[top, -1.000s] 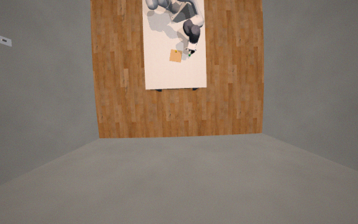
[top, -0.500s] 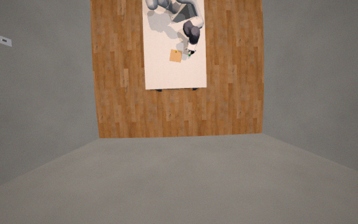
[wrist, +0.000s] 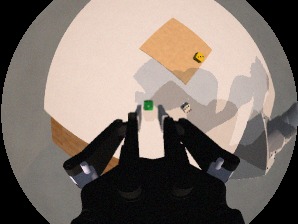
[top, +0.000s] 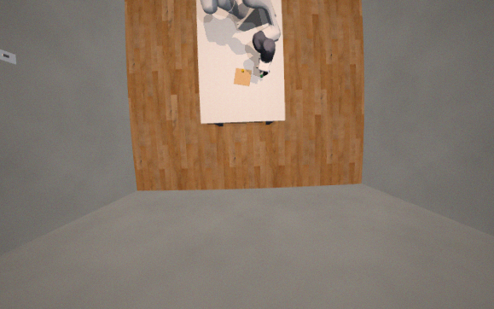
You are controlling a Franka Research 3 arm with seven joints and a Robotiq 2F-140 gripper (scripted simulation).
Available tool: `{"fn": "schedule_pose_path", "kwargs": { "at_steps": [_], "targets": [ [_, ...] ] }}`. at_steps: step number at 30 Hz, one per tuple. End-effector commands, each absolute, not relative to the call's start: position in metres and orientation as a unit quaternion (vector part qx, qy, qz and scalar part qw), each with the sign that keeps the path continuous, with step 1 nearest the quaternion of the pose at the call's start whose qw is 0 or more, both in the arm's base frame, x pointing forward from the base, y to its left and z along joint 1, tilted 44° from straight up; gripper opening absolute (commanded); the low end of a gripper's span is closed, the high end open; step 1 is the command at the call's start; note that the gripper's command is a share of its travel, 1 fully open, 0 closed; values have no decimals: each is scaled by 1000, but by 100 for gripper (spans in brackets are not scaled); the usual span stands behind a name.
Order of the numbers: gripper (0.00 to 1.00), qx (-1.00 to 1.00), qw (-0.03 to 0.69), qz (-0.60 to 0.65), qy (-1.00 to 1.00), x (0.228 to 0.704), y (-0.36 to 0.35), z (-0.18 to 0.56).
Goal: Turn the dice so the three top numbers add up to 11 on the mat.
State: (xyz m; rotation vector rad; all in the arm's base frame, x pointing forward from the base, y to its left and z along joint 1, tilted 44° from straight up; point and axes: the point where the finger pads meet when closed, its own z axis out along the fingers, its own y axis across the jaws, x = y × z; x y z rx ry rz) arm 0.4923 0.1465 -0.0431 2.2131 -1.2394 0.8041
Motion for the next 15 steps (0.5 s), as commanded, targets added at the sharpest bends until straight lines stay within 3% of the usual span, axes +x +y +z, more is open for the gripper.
{"fn": "schedule_pose_path", "kwargs": {
  "at_steps": [1, 15],
  "targets": [
    [21, 809, 236, 295, -450, 496, 143, -47],
    [21, 809, 236, 295, -450, 498, 138, -53]
  ]
}}
